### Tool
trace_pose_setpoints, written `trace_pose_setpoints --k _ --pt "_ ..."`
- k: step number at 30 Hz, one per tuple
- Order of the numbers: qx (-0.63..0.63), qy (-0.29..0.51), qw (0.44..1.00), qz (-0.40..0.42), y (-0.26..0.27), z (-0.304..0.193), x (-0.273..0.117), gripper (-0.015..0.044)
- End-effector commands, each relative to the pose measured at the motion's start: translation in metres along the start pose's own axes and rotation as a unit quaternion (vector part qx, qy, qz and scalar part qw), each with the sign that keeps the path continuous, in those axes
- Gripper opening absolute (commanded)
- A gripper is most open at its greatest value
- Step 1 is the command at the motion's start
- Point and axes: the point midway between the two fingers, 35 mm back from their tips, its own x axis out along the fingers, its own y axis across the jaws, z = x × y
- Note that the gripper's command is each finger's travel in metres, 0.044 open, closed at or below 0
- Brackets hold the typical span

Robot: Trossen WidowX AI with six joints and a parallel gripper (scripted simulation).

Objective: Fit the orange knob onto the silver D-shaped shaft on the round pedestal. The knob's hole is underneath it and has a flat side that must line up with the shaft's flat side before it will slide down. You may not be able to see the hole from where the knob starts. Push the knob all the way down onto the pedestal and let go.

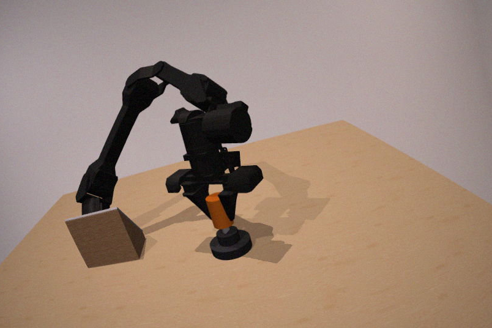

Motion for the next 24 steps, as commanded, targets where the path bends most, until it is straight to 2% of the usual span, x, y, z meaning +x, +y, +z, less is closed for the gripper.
trace_pose_setpoints --k 1,24 --pt "-0.001 -0.001 1.000 -0.001 -0.0005 0.0000 0.0002 0.0000" --pt "-0.019 -0.001 1.000 -0.001 -0.0013 0.0000 0.0023 0.0000"
